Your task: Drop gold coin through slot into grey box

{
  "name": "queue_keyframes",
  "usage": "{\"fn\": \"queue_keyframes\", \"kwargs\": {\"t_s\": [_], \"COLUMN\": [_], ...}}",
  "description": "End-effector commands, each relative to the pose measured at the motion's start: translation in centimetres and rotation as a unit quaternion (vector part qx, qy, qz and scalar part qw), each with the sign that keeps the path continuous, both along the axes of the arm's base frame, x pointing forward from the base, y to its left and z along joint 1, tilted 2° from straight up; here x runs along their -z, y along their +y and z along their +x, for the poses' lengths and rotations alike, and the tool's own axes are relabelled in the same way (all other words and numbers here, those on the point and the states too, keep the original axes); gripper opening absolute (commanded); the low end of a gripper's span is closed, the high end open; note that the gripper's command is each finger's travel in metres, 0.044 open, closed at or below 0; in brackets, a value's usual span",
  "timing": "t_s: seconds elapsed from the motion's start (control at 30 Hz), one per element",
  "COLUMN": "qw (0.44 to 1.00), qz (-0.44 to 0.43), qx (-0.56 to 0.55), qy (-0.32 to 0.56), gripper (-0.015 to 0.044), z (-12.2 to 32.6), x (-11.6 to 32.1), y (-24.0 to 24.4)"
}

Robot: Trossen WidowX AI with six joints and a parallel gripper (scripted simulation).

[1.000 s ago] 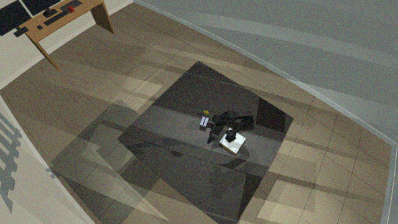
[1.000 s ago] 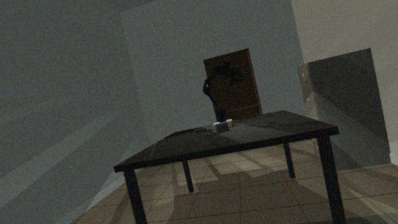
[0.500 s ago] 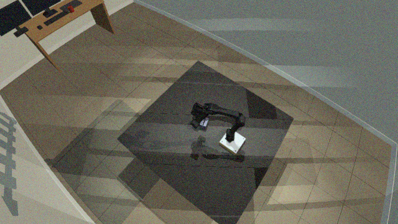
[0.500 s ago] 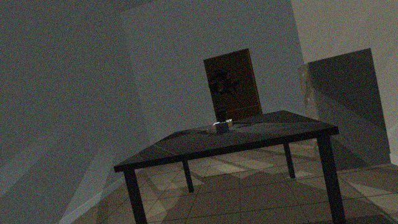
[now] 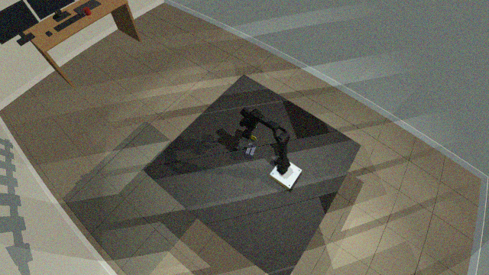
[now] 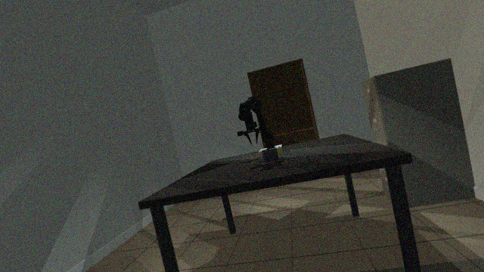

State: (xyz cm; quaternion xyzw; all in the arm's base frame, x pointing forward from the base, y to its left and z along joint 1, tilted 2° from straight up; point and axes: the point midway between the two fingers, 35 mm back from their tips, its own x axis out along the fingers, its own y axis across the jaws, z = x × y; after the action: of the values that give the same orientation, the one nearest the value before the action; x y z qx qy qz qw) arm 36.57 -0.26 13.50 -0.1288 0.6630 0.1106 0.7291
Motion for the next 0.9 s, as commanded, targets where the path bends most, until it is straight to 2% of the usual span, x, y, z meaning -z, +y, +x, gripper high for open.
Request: {"fn": "queue_keyframes", "kwargs": {"t_s": [0.0,0.2,0.33,0.87], "qw": [0.999,0.999,0.999,0.999], "qz": [-0.016,-0.016,-0.017,-0.017], "qx": [-0.011,-0.012,-0.012,-0.012], "qy": [0.031,0.032,0.032,0.032], "gripper": [0.0161,0.0161,0.0161,0.0161], "z": [-0.7,-0.8,-0.8,-0.8], "x": [1.6,1.8,4.9,7.7], "y": [-3.6,-3.8,-3.9,-4.1]}}
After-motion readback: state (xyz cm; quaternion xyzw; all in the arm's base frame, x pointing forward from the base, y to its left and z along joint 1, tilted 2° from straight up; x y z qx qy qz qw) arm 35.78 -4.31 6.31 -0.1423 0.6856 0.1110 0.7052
